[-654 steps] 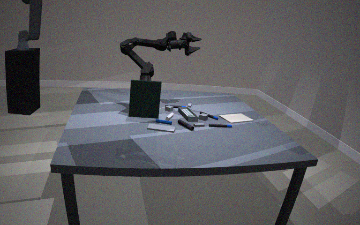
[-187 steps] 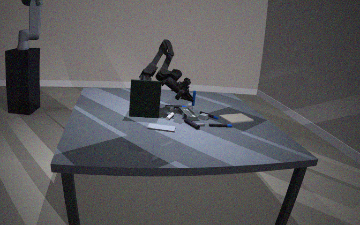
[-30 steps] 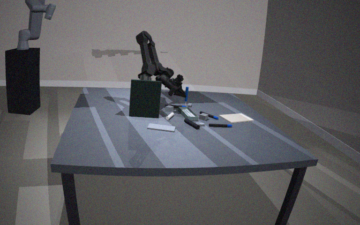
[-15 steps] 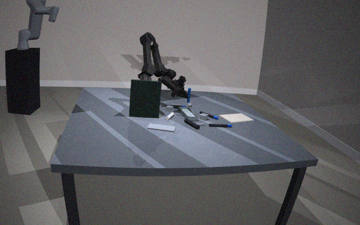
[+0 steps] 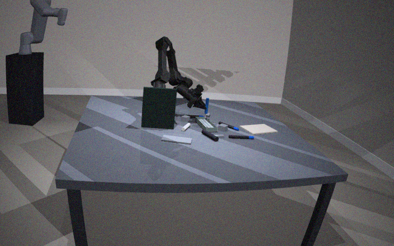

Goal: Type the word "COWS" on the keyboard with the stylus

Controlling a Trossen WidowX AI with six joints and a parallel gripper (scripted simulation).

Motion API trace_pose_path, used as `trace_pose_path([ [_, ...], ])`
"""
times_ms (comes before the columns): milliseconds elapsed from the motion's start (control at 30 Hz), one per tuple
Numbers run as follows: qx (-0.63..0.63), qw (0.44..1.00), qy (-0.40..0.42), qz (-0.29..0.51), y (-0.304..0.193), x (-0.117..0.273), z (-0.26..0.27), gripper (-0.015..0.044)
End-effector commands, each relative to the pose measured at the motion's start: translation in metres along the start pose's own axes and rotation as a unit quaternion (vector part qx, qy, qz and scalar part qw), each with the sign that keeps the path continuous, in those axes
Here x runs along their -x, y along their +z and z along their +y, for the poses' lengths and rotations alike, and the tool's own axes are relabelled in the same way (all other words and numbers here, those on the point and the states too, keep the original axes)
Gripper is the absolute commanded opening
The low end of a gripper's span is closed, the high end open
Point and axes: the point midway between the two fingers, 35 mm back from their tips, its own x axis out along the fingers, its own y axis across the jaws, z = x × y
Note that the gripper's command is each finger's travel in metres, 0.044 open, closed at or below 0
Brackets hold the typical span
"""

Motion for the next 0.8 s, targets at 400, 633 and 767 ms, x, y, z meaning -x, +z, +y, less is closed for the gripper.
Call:
trace_pose_path([
  [400, 0.0, 1.0, -0.003, 0.0, -0.009, -0.006, -0.001, 0.0081],
  [633, 0.0, 1.0, -0.003, 0.0, -0.011, -0.007, -0.002, 0.0081],
  [767, 0.0, 1.0, -0.003, 0.0, -0.012, -0.008, -0.002, 0.0081],
])
